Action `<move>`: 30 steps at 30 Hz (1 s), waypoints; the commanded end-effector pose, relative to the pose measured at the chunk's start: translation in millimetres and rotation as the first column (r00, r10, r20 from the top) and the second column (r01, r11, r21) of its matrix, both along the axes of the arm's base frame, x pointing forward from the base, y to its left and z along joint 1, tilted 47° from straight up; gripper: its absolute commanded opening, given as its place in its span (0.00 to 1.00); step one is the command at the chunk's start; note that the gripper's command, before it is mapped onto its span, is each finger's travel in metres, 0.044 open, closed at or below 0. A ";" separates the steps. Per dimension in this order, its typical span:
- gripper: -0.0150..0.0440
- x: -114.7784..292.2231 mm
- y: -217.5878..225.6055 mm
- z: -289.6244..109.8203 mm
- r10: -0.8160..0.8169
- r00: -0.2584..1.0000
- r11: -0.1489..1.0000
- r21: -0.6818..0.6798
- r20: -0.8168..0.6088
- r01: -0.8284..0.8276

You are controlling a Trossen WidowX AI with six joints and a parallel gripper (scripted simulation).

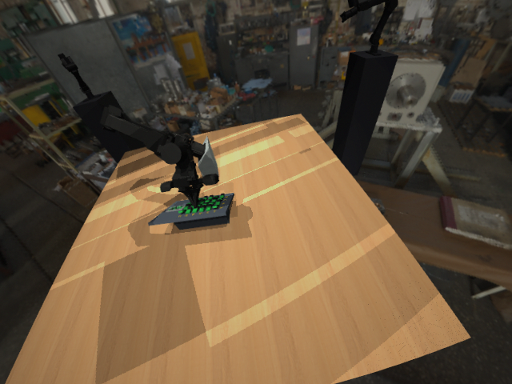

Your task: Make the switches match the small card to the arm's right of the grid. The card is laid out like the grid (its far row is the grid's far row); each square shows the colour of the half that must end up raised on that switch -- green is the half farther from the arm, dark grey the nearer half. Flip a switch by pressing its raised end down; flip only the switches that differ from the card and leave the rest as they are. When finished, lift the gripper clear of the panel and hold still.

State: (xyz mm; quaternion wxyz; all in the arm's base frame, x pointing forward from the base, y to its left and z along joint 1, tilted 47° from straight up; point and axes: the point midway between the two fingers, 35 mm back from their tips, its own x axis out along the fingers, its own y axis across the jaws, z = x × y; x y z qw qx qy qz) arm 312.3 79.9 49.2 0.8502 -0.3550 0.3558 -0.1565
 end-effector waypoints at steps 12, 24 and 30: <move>0.25 1.1 -1.3 -3.0 0.002 1.000 1.000 -0.002 -0.007 -0.002; 0.25 -7.9 9.1 3.7 -0.005 1.000 1.000 0.007 -0.013 0.005; 0.25 -41.8 33.7 29.7 -0.016 0.999 1.000 -0.001 -0.028 0.016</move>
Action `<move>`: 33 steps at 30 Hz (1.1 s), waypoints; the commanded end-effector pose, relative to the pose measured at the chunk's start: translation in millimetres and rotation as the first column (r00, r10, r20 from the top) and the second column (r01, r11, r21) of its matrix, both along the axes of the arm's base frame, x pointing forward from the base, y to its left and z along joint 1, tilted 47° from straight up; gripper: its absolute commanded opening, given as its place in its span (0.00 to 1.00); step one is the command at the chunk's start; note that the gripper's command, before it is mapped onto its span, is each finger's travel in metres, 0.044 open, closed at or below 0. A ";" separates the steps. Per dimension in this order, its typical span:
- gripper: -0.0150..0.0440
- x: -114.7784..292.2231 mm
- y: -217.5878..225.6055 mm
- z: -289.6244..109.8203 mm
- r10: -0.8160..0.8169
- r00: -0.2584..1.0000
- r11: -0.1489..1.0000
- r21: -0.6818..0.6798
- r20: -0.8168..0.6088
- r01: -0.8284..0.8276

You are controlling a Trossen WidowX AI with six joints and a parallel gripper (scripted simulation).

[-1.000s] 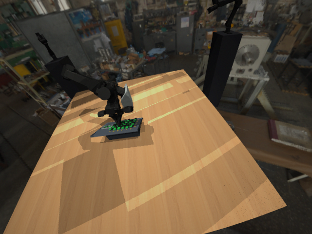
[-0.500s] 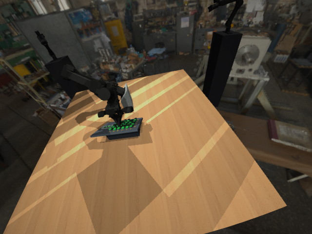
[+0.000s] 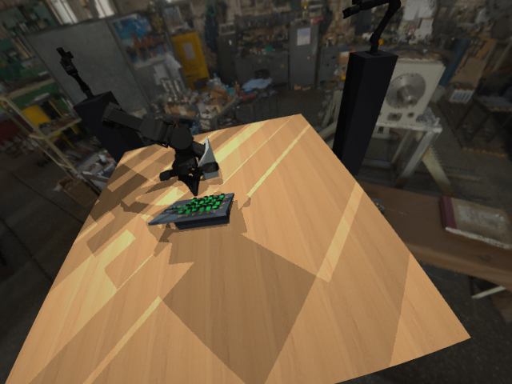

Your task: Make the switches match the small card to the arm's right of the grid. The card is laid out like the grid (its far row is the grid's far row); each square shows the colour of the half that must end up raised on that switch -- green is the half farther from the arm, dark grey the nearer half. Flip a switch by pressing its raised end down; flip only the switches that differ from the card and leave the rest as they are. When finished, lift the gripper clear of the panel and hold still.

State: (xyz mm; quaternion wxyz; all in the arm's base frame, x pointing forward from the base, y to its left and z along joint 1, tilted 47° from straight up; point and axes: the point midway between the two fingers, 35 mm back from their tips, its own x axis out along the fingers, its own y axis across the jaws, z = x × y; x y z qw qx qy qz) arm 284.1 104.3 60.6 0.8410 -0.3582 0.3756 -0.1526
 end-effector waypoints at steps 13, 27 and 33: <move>0.25 -42.7 39.7 -50.4 -0.007 1.000 1.000 0.005 0.013 0.007; 0.25 -19.4 20.5 -70.3 0.010 0.999 1.000 0.005 0.035 -0.010; 0.25 -13.1 15.2 -74.7 0.010 0.999 1.000 0.004 0.036 -0.010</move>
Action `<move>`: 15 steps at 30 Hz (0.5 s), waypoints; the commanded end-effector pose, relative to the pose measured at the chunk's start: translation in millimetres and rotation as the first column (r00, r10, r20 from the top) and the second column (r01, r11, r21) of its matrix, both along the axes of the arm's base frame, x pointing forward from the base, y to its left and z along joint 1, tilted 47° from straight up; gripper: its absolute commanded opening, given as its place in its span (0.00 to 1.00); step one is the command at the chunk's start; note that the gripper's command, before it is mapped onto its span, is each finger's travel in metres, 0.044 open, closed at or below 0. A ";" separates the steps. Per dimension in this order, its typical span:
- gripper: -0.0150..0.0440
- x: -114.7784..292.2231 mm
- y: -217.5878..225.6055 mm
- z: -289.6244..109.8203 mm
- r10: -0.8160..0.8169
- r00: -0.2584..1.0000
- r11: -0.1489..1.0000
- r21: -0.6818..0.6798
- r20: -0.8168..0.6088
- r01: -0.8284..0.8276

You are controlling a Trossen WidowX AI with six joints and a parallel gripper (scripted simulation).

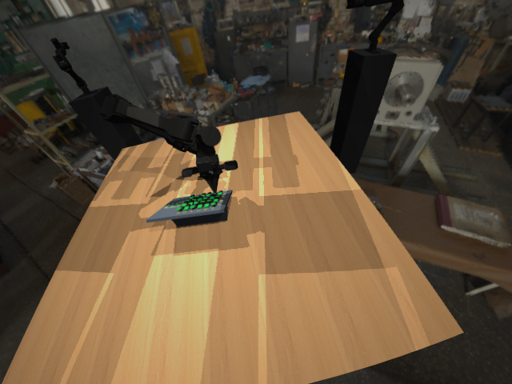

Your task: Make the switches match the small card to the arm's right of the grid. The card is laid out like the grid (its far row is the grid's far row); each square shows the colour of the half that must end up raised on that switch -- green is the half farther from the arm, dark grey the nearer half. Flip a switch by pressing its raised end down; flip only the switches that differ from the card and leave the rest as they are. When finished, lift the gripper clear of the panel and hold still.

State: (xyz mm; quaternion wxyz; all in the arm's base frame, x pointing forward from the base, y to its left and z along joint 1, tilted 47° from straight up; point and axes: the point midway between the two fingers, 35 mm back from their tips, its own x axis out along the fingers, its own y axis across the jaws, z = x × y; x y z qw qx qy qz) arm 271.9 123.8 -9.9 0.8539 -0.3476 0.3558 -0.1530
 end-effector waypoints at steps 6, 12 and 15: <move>0.25 3.2 -7.3 -7.5 0.000 1.000 1.000 -0.016 -0.011 -0.001; 0.25 8.5 -11.5 -11.4 0.000 1.000 1.000 -0.017 -0.010 -0.001; 0.25 8.6 -11.6 -11.6 0.000 1.000 1.000 -0.017 -0.010 -0.001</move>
